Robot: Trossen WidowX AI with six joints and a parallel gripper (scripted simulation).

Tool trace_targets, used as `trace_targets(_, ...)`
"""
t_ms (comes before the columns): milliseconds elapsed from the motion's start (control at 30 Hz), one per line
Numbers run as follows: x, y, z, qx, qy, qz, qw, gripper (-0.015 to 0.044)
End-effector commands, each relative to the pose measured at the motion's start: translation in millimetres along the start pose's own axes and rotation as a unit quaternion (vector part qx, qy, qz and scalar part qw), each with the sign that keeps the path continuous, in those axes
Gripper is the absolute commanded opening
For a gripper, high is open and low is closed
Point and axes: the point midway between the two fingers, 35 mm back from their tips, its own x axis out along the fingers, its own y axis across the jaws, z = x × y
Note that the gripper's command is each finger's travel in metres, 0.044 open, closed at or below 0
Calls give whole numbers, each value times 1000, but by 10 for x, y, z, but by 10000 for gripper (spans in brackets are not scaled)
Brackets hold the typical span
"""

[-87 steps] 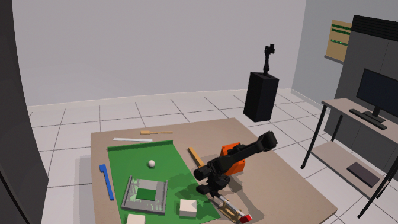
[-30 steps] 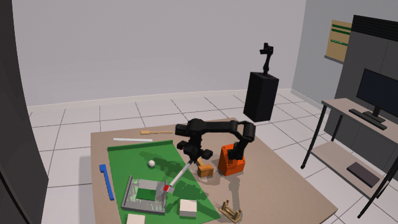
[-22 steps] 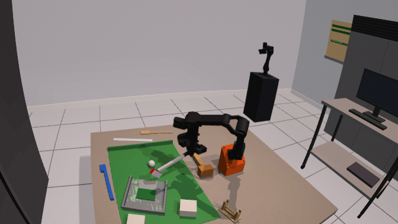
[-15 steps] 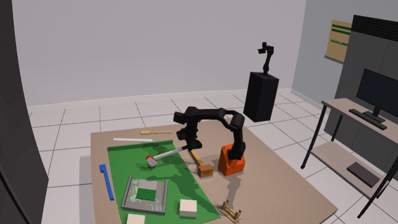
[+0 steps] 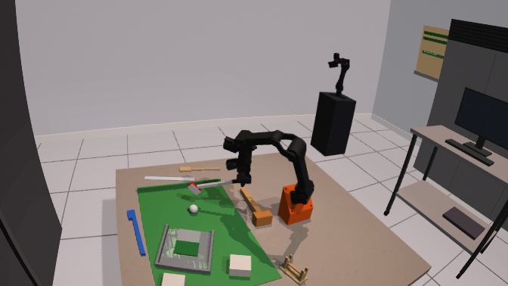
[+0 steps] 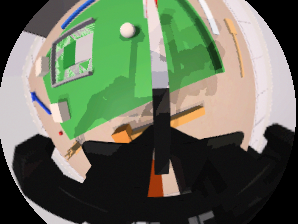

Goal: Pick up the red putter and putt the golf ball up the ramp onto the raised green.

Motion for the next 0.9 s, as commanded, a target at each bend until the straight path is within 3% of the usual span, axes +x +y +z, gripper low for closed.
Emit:
trace_targets(0,53,-29,27,5,-4,-3,1000,0)
trace_targets(233,365,-26,24,5,-4,-2,1000,0)
trace_targets(867,605,-25,26,5,-4,-2,1000,0)
